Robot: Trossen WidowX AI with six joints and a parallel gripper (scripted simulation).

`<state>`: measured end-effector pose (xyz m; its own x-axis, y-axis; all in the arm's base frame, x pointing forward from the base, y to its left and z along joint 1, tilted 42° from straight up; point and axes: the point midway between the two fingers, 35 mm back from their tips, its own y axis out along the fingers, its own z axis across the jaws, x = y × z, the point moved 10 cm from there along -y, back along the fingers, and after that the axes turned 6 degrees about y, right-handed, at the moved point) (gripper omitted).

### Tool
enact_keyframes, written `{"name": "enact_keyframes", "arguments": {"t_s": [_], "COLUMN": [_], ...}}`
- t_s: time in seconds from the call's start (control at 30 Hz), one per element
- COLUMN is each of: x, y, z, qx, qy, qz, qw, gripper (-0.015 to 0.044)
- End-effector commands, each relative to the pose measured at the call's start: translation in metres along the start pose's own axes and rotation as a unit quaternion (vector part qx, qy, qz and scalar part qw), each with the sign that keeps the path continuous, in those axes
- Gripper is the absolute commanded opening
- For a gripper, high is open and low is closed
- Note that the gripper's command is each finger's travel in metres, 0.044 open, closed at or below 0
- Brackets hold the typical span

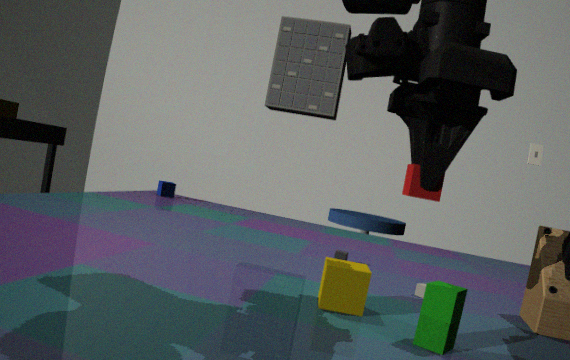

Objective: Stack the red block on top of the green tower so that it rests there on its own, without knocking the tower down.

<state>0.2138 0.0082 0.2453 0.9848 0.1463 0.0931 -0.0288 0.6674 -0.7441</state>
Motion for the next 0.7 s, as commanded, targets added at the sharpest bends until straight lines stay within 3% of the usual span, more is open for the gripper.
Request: {"name": "enact_keyframes", "arguments": {"t_s": [0.0,0.67], "x": [-0.014,-0.035], "y": [0.002,0.038], "z": [0.005,0.011], "qx": [0.002,0.003], "qy": [0.003,0.003], "qz": [0.002,0.001], "qw": [1.000,1.000], "gripper": [0.0000,0.0000]}}
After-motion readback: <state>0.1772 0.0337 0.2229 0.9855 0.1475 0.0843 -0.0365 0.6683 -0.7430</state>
